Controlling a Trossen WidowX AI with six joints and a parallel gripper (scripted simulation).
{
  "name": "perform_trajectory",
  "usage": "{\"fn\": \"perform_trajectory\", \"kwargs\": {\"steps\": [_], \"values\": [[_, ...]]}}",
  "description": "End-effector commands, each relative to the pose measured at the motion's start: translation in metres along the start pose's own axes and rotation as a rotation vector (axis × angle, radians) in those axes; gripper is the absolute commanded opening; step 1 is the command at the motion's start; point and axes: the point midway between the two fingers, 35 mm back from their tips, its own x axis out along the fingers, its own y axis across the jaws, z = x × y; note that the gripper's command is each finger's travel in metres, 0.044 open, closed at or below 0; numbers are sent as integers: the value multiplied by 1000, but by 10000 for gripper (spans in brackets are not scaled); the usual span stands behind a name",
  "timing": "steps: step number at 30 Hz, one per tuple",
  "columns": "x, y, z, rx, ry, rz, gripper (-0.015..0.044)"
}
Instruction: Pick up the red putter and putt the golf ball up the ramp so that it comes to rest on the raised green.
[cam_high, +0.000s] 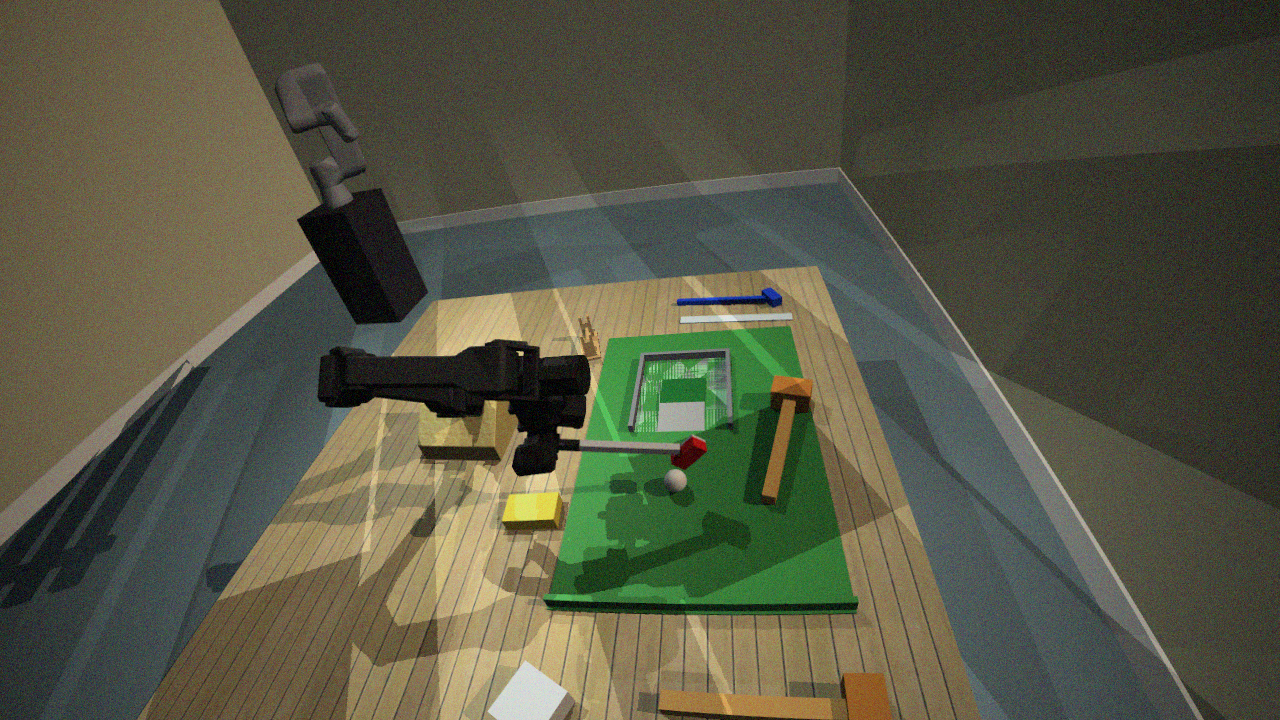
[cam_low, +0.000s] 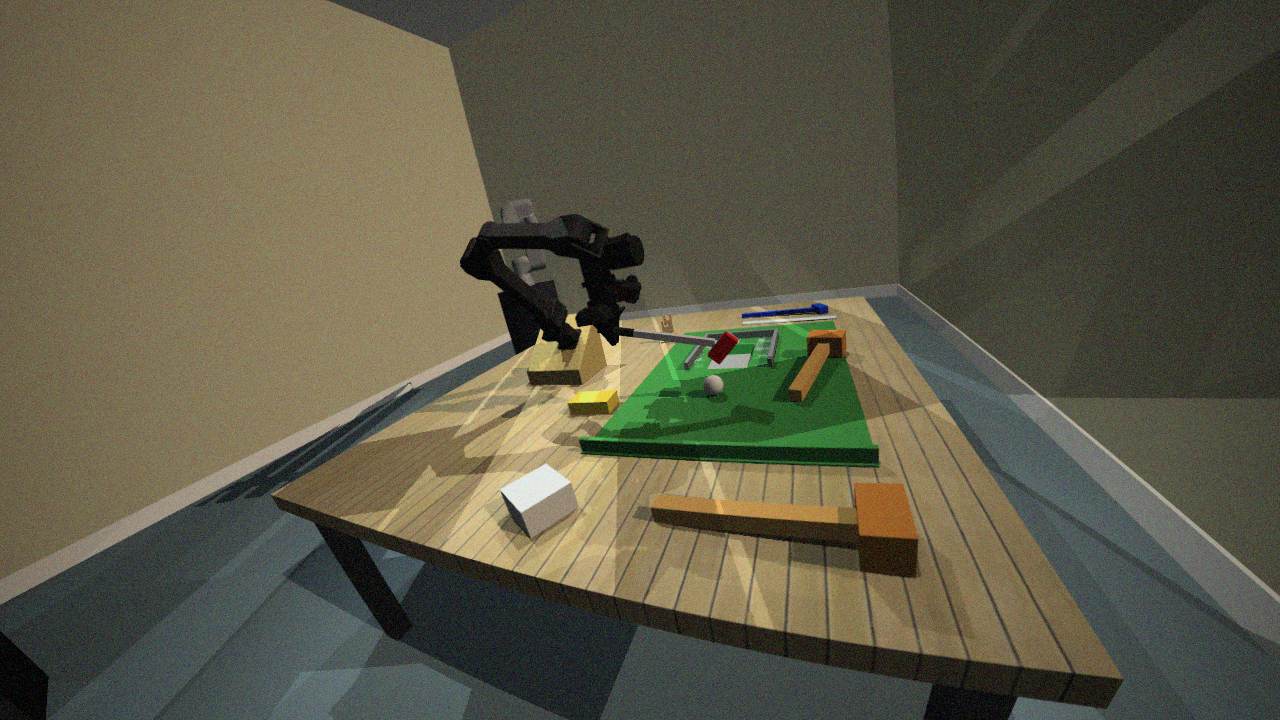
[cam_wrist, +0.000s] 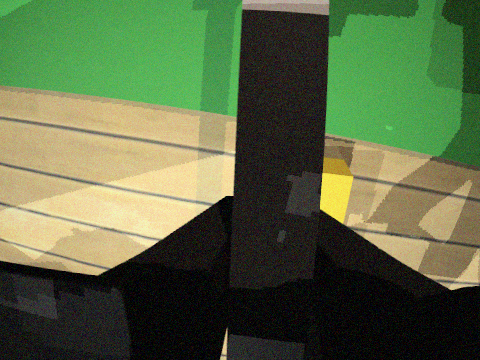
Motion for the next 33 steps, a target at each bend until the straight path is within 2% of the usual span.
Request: {"fn": "perform_trajectory", "kwargs": {"steps": [1, 9, 19, 33], "values": [[-3, -24, -20, 139, 16, -37, 0], [-1, -25, -21, 146, 17, -38, 0], [34, -26, -22, 146, 16, -40, 0], [51, -27, -22, 146, 16, -41, 0]]}}
